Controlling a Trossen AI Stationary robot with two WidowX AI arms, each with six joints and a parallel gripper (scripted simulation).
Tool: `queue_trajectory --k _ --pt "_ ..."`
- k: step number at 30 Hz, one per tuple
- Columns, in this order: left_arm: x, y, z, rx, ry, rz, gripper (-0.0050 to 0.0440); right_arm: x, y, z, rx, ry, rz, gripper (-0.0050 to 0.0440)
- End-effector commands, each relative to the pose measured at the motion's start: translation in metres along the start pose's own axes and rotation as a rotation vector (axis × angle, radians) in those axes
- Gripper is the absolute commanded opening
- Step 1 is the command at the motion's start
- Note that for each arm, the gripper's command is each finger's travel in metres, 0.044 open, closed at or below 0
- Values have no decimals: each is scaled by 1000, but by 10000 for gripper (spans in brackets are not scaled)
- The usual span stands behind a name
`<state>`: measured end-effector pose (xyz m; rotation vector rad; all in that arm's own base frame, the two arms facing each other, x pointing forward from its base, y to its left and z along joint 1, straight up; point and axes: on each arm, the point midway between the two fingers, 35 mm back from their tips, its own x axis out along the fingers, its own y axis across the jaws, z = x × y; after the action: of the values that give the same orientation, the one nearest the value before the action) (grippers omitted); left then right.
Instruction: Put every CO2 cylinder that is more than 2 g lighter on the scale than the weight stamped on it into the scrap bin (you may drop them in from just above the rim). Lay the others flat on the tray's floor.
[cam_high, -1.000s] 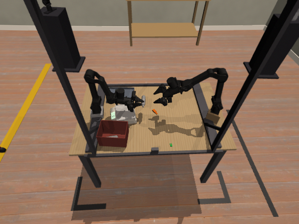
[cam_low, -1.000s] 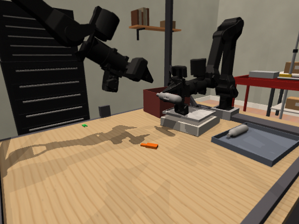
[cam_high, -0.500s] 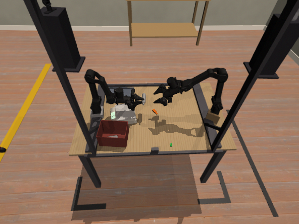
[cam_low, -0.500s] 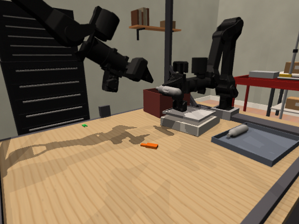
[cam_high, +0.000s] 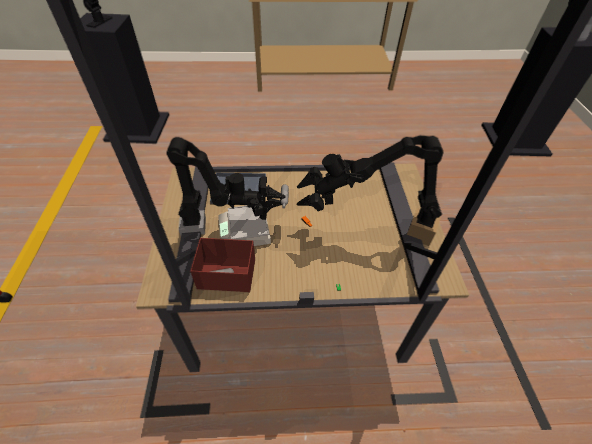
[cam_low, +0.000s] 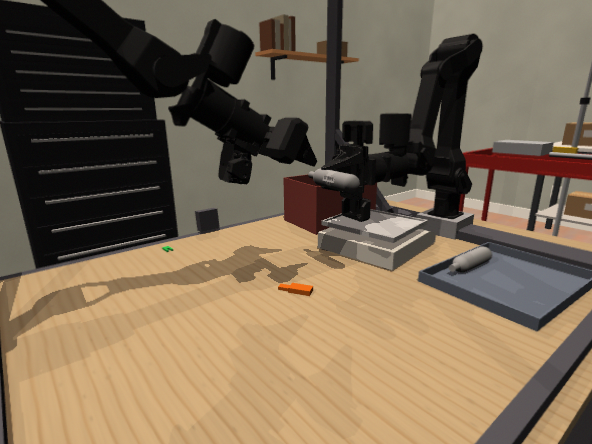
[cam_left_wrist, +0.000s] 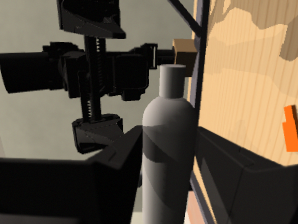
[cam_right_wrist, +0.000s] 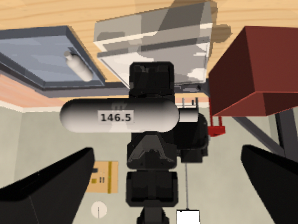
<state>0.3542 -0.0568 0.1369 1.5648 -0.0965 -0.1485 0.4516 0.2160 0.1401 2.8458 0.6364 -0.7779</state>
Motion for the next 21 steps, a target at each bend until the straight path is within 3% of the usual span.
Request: queue_trajectory --k 1,16,21 --pt "2 10 0 2 1 30 -50 8 1 -17 4 27 1 440" --pt "2 10 0 2 1 30 -50 6 0 -17 4 30 0 440" --pt "3 16 -2 46 -33 10 -50 -11 8 -26 -98 20 39 440"
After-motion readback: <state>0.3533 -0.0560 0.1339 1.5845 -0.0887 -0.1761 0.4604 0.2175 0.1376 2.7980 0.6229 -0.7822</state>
